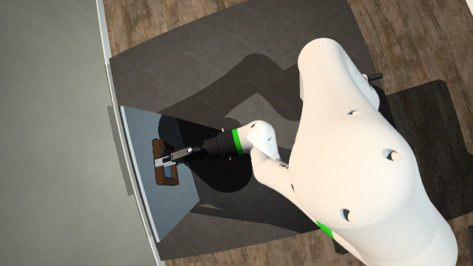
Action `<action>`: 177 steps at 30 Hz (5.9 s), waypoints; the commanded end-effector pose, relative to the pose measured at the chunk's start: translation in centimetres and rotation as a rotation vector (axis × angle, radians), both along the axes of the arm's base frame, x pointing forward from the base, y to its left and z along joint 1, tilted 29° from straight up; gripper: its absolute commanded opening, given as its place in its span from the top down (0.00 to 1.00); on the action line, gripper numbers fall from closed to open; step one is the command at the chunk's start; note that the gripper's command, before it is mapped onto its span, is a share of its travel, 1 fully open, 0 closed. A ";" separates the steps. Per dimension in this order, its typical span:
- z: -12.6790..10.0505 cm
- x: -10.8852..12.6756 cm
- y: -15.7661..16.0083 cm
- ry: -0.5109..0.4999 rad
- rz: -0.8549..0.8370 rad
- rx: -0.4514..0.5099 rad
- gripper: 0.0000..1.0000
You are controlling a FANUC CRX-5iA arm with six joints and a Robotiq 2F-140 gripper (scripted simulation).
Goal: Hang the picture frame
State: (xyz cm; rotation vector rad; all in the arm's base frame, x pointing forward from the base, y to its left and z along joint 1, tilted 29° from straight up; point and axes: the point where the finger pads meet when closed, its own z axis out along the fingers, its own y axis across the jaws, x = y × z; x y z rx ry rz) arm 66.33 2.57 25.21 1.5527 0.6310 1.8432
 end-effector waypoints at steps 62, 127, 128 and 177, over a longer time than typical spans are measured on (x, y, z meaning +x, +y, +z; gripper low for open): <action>0.9 -0.1 1.0 0.000 -0.037 -0.251 1.00; 0.9 -0.1 1.1 0.000 -0.040 -0.270 1.00; 0.9 -0.1 1.1 0.000 -0.040 -0.270 1.00; 0.6 -0.1 1.2 0.000 -0.040 -0.270 1.00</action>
